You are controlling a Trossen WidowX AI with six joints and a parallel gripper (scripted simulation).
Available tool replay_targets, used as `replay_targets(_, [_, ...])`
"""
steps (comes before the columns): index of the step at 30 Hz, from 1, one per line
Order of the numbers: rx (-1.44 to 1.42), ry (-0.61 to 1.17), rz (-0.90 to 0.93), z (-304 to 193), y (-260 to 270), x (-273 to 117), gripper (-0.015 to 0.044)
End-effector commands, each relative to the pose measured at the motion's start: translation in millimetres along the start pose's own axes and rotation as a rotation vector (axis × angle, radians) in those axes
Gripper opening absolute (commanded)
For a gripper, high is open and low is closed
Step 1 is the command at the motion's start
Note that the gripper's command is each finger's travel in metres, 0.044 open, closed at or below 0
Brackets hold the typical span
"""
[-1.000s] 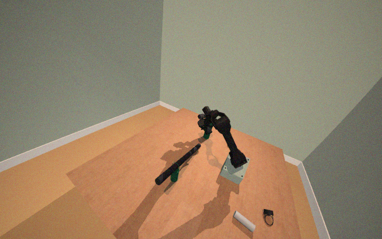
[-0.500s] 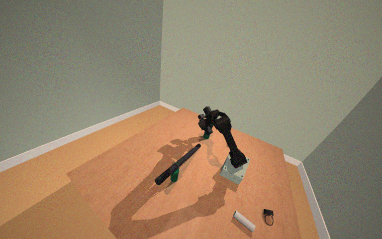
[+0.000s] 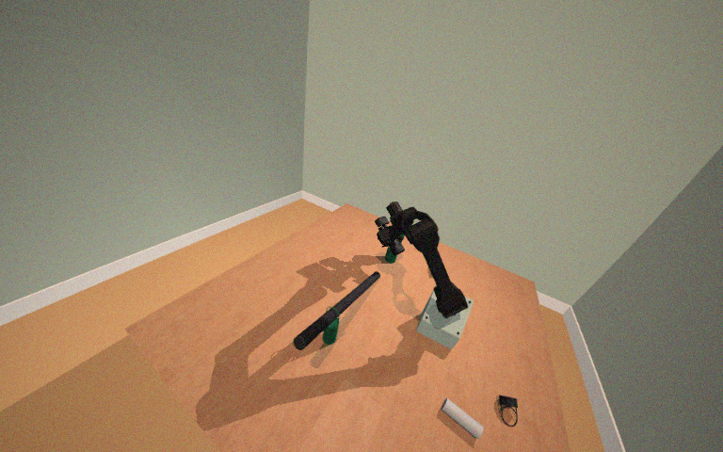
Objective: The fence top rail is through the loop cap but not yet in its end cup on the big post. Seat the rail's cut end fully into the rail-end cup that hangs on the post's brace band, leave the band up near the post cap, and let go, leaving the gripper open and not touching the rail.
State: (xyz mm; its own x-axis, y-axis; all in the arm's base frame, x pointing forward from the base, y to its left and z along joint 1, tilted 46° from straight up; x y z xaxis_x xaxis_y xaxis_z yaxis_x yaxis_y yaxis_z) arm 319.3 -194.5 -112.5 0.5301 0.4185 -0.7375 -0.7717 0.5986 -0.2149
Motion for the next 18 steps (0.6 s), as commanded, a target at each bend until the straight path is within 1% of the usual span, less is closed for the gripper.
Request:
replay_targets(1, [-0.004, 0.0, 0.002, -1.5, 3.8, -0.9, 0.0])
replay_targets(13, [-0.007, -0.001, 0.002, -1.5, 4.0, -1.1, 0.0])
replay_targets(18, [-0.053, -0.028, -0.001, -1.5, 8.3, -3.5, 0.0])
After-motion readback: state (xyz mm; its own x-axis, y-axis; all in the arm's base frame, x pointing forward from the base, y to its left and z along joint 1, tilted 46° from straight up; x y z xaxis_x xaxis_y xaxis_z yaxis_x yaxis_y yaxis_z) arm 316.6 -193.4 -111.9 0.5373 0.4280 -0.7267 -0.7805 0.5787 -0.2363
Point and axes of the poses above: the point midway between the two fingers, 35 mm back from their tips, its own x axis out along the fingers, its own y axis across the jaws, z = x × y, the point moved 1 cm from there along -x, back along the fingers, and after that the axes turned 8 degrees about -x, right-handed, at the moved point
